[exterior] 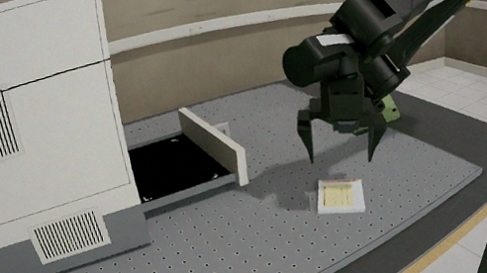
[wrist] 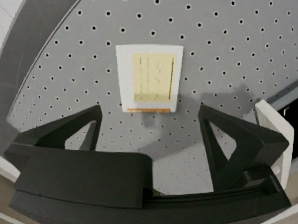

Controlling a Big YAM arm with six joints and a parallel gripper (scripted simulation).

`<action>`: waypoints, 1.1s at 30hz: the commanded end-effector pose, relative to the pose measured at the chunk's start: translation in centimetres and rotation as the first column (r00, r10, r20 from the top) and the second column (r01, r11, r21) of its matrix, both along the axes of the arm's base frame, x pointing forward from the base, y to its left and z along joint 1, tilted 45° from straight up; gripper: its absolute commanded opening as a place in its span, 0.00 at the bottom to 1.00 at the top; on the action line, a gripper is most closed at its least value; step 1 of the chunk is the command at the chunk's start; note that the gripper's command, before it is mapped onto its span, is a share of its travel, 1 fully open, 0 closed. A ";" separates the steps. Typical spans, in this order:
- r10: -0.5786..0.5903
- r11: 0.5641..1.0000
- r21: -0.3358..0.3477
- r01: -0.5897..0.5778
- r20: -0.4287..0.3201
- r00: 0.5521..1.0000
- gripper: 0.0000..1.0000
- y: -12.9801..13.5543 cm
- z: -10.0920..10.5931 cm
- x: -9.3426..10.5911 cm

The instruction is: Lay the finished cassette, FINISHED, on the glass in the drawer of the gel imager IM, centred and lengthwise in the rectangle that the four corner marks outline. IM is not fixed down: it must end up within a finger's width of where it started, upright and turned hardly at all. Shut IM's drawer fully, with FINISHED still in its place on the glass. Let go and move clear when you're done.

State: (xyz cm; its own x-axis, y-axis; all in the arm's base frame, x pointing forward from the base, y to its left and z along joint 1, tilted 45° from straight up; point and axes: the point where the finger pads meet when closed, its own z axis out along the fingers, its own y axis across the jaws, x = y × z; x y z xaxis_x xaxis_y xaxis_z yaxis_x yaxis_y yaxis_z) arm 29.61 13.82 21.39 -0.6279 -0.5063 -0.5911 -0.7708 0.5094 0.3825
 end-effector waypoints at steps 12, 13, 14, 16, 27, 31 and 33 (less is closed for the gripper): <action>0.002 1.000 -0.002 -0.002 -0.024 1.000 1.00 1.6 -1.8 0.0; 0.002 1.000 -0.002 -0.002 -0.024 1.000 1.00 1.6 -1.9 0.0; 0.002 1.000 -0.002 -0.002 -0.024 1.000 1.00 1.7 -2.0 0.0; 0.002 1.000 -0.002 -0.002 -0.024 1.000 1.00 1.9 -2.2 0.1; 0.002 1.000 -0.002 -0.002 -0.024 1.000 1.00 2.8 -3.1 0.2; 0.002 1.000 -0.002 -0.002 -0.025 1.000 1.00 3.1 -3.5 0.2; 0.002 1.000 -0.002 -0.002 -0.025 1.000 1.00 3.3 -3.6 0.2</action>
State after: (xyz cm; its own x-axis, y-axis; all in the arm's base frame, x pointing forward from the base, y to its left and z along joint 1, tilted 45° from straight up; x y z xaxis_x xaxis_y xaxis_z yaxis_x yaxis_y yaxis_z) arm 29.92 16.52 18.59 -0.6237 -0.5104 -0.5921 -0.7746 0.5050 0.3807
